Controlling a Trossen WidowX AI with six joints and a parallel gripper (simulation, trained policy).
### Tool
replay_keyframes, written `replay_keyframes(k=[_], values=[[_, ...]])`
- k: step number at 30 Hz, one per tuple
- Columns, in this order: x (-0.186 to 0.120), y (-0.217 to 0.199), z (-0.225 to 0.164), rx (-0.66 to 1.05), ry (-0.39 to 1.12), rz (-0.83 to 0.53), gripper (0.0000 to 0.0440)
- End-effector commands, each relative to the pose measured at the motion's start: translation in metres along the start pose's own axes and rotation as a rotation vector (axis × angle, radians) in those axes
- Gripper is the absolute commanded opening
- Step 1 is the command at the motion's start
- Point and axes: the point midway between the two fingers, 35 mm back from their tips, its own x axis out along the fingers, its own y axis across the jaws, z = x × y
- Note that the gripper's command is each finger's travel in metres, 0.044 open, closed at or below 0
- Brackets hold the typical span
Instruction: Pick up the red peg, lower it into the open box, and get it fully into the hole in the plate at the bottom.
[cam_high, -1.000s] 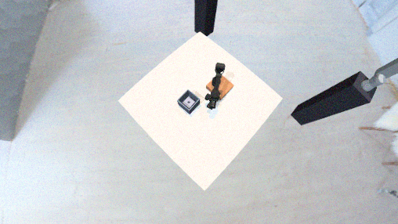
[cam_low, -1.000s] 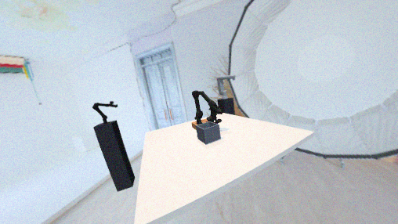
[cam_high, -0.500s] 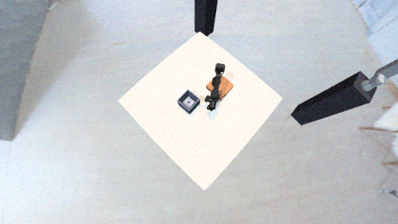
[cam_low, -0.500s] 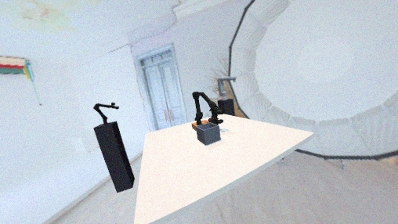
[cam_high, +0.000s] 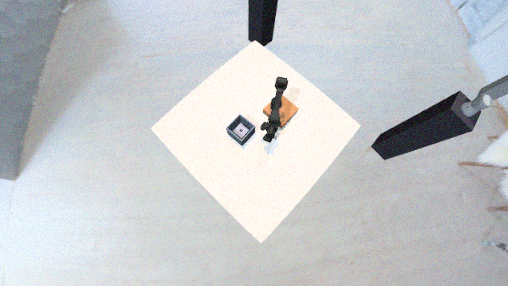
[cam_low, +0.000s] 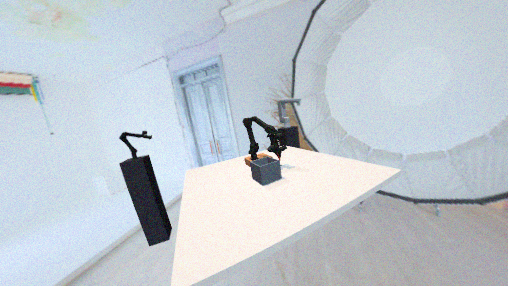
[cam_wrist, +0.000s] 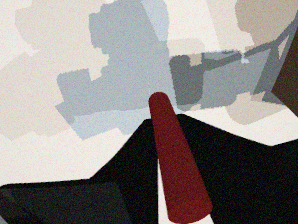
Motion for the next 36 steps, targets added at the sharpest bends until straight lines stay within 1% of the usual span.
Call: replay_keyframes(k=[1, 10, 20, 27, 36], values=[[-0.017, 0.011, -0.002, -0.011, 0.014, 0.045, 0.0000], [-0.059, 0.033, 0.009, -0.044, -0.013, 0.145, 0.0000], [-0.101, 0.049, 0.040, -0.050, -0.089, 0.207, 0.0000], [-0.114, 0.053, 0.067, -0.031, -0.148, 0.209, 0.0000], [-0.121, 0.052, 0.099, -0.003, -0.199, 0.175, 0.0000]])
